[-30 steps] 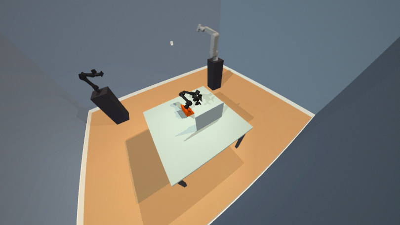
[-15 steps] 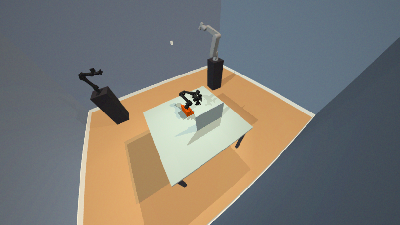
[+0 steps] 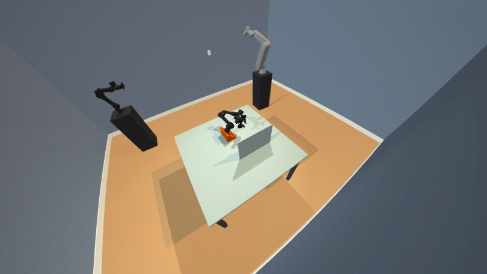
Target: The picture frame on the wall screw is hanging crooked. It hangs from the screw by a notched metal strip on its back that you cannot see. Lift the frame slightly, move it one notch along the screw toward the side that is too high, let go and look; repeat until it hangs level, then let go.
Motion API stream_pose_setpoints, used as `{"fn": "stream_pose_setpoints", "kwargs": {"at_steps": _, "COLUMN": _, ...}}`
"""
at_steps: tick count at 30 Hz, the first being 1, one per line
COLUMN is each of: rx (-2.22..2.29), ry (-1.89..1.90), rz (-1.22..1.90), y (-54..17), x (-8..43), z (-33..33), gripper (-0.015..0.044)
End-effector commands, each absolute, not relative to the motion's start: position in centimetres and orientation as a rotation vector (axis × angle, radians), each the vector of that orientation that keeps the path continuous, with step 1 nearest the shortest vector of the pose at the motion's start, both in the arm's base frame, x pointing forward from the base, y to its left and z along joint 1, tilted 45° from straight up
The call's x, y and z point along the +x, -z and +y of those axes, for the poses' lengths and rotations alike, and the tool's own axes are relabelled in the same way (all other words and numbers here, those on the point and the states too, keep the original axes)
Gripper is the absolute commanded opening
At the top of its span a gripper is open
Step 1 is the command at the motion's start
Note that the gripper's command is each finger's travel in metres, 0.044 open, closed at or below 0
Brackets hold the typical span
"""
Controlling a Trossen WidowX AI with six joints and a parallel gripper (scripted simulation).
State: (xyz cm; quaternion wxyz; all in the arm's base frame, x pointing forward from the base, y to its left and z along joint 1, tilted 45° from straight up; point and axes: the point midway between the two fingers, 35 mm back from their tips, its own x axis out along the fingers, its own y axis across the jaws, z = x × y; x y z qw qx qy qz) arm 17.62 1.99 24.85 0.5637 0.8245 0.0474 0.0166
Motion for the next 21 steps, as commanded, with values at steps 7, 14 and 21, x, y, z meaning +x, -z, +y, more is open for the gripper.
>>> {"fn": "stream_pose_setpoints", "kwargs": {"at_steps": 7, "rx": 1.941, "ry": -0.041, "rz": 0.109, "y": -24.9, "x": 18.2, "z": 2.2, "gripper": 0.026}}
{"fn": "stream_pose_setpoints", "kwargs": {"at_steps": 14, "rx": 1.954, "ry": -0.065, "rz": 0.088, "y": -23.8, "x": 23.2, "z": 4.9, "gripper": 0.026}}
{"fn": "stream_pose_setpoints", "kwargs": {"at_steps": 21, "rx": 1.96, "ry": -0.072, "rz": 0.081, "y": -22.9, "x": 24.4, "z": 6.1, "gripper": 0.026}}
